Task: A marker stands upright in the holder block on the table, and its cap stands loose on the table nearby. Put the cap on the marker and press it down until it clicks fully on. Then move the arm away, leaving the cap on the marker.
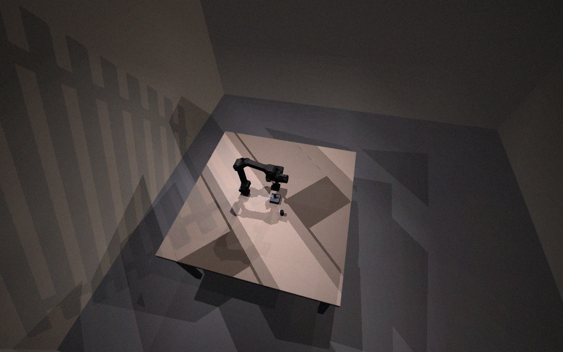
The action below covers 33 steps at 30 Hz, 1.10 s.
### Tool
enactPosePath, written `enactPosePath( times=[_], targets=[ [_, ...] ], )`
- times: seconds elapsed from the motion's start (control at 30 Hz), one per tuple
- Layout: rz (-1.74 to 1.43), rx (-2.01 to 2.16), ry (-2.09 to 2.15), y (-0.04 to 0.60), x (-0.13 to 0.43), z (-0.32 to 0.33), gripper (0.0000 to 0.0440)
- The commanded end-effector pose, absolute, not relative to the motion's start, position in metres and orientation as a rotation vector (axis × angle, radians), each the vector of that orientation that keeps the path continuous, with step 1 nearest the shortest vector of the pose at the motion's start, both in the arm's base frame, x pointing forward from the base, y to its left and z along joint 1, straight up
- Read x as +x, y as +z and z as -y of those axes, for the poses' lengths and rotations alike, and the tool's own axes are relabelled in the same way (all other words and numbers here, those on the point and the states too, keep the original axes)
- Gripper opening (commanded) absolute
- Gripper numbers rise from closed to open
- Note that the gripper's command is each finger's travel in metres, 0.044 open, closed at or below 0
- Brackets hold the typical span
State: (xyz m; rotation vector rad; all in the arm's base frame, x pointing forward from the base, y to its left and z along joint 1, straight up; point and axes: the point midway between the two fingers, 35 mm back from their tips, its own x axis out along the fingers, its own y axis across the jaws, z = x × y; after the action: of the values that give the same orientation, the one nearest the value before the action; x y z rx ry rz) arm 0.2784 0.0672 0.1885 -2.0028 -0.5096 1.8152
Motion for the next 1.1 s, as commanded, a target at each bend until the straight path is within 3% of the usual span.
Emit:
enactPosePath(
  times=[0.0, 1.07],
  targets=[
    [0.464, -1.987, 1.838, 0.184, 0.283, -0.058, 0.0324],
    [0.059, -1.898, 1.910, 0.166, 0.308, 0.036, 0.0323]
  ],
)
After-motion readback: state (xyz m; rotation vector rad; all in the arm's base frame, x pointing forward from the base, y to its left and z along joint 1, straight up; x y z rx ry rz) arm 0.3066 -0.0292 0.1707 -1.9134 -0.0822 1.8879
